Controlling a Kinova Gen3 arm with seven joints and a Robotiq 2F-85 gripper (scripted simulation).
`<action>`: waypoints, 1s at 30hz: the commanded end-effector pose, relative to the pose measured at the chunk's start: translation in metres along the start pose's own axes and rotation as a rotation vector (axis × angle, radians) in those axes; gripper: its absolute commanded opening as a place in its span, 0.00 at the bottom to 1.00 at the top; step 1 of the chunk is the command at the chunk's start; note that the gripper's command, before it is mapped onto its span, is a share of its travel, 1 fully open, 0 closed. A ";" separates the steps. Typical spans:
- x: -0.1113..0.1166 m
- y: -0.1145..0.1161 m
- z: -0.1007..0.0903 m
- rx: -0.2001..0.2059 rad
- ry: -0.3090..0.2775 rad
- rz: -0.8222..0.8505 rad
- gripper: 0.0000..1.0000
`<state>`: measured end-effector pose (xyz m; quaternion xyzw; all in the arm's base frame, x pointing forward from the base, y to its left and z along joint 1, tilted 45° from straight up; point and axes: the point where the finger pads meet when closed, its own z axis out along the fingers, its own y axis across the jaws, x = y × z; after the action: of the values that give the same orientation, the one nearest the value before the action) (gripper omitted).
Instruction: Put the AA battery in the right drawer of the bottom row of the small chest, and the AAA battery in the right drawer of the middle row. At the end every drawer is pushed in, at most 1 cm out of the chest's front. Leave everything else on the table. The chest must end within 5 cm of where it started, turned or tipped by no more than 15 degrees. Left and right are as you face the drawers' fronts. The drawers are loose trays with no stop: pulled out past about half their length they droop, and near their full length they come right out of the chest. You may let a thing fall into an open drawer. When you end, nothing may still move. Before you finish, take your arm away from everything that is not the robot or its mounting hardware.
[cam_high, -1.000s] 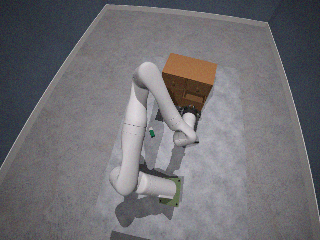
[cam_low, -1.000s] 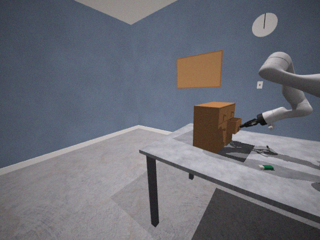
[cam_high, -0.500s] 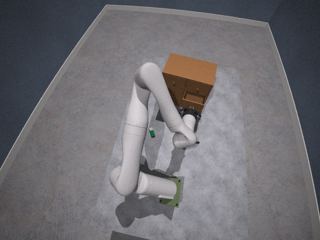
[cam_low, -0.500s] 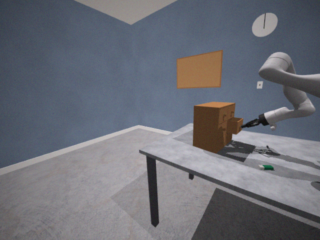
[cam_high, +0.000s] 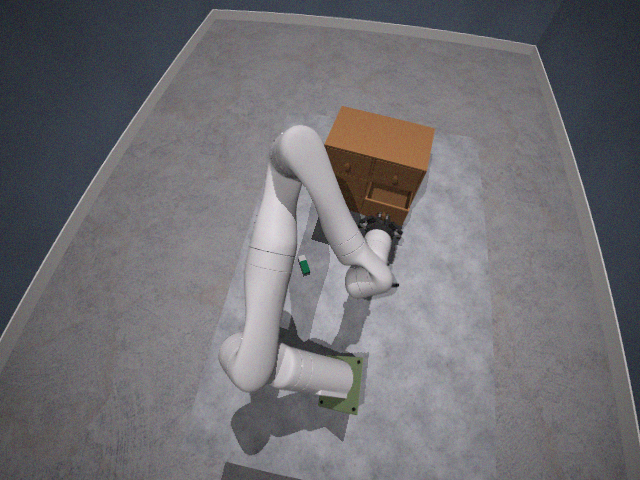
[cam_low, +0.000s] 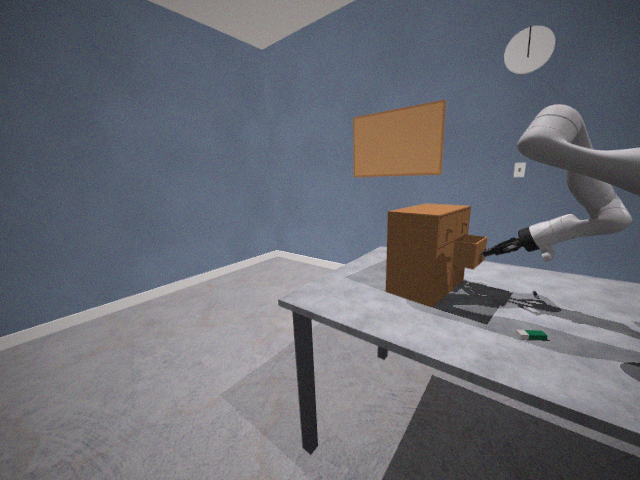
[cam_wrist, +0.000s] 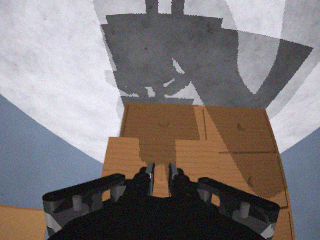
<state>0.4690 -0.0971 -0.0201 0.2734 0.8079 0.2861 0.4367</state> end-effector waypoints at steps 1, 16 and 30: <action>-0.001 0.000 0.000 0.001 -0.002 0.000 0.13; -0.001 0.000 0.000 0.001 -0.002 0.000 0.29; 0.004 0.000 -0.010 0.001 -0.002 0.000 0.33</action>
<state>0.4648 -0.0955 -0.0172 0.2694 0.8075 0.2864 0.4397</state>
